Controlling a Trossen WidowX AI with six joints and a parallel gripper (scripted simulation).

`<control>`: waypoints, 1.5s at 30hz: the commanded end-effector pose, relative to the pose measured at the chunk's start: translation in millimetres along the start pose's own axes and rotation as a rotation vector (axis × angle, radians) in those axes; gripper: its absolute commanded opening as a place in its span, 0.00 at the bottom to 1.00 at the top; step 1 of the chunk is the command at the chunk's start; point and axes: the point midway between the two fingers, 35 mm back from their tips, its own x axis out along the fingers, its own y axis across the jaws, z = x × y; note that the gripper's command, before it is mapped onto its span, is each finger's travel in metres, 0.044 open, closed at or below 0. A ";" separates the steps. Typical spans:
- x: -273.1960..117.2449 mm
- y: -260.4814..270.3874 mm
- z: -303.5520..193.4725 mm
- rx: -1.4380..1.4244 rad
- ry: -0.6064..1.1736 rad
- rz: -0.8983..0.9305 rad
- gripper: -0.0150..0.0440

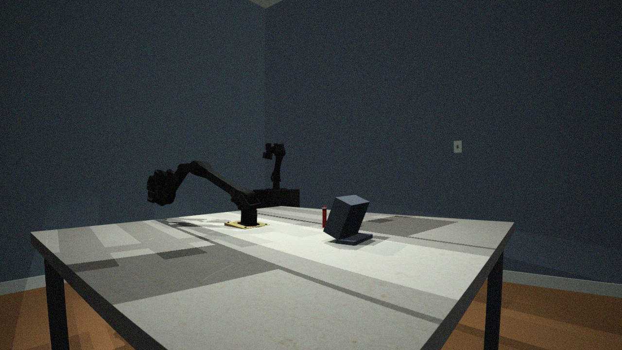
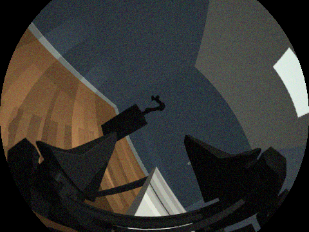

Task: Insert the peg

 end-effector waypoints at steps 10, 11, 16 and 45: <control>-52.7 3.7 41.3 0.004 -0.120 0.079 1.00; -57.2 2.0 44.4 0.012 -0.130 0.084 1.00; -86.1 -5.6 62.5 0.050 -0.193 0.117 1.00; -294.2 -28.9 140.0 0.132 -0.583 0.414 1.00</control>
